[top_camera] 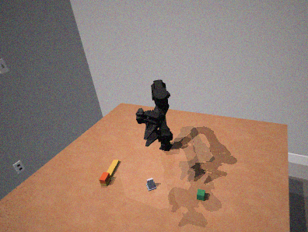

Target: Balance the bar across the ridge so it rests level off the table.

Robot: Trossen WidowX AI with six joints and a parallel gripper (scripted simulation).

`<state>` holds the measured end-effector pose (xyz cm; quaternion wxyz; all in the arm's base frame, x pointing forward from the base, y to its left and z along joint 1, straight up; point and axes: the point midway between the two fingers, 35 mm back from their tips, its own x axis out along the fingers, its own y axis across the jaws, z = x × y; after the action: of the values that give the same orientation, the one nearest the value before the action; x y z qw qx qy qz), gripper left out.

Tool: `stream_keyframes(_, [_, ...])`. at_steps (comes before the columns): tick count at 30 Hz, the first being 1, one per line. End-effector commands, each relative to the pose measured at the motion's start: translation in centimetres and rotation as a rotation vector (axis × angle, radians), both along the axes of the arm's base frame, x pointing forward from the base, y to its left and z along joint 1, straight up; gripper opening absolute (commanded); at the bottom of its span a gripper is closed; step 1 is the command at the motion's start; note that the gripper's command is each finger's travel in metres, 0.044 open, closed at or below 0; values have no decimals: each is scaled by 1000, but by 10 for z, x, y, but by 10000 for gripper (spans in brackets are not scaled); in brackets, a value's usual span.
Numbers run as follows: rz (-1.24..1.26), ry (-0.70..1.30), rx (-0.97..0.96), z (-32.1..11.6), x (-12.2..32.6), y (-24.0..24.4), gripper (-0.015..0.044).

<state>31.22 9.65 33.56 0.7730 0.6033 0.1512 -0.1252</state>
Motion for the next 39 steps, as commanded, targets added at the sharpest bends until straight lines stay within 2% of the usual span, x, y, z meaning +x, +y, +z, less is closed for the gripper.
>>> stream_keyframes(1, [-46,40,22,-5,9,-12,315])
stream_keyframes(21, [-344,305,169,-57,43,-88,315])
stream_keyframes(39, [-669,532,380,-107,47,-167,315])
